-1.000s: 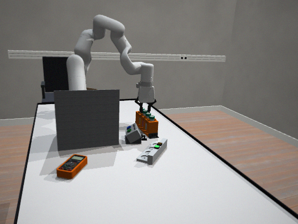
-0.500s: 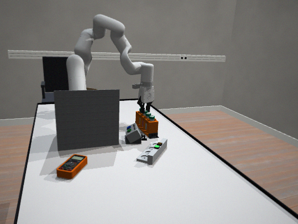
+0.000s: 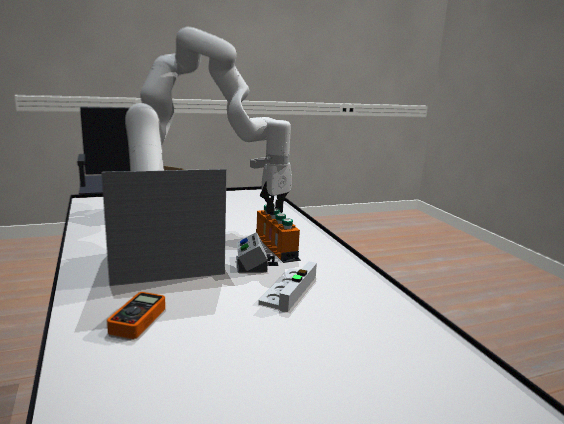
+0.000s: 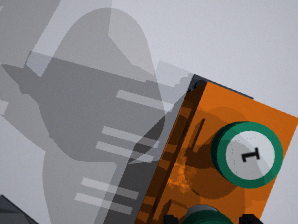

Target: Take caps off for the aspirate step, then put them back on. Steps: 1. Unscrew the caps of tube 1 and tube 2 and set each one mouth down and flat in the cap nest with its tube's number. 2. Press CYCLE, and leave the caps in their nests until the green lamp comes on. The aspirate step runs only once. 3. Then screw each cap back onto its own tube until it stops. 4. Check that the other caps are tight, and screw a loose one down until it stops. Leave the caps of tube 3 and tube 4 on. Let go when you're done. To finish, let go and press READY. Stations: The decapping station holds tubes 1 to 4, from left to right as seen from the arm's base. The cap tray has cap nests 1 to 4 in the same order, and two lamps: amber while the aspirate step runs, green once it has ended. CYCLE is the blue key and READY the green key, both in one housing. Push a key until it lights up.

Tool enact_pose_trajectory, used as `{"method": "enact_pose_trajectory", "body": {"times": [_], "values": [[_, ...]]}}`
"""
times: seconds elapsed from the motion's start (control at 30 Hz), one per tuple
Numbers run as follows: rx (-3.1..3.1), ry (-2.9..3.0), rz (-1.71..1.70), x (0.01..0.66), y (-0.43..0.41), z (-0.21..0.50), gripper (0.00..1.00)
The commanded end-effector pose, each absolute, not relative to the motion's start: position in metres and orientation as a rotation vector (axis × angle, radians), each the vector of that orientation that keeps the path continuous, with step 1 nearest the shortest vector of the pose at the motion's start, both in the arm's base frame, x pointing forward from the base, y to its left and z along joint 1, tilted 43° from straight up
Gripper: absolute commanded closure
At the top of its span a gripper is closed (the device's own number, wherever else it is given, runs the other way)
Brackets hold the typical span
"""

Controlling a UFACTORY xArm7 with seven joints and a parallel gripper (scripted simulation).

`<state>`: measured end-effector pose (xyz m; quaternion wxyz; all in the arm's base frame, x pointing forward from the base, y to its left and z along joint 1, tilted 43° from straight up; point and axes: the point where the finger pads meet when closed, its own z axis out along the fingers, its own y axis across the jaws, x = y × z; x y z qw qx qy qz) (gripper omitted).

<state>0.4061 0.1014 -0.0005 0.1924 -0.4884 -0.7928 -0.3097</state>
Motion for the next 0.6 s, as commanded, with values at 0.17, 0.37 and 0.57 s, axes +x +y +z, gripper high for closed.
{"method": "enact_pose_trajectory", "body": {"times": [0.17,0.37,0.57], "values": [[-1.565,-2.046,-0.801,0.4075,0.1,-0.0002,1.0],[-1.736,-1.852,-0.725,0.4075,0.1002,-0.0004,1.0],[-1.839,-1.717,-0.673,0.4075,0.1003,-0.0005,1.0]]}}
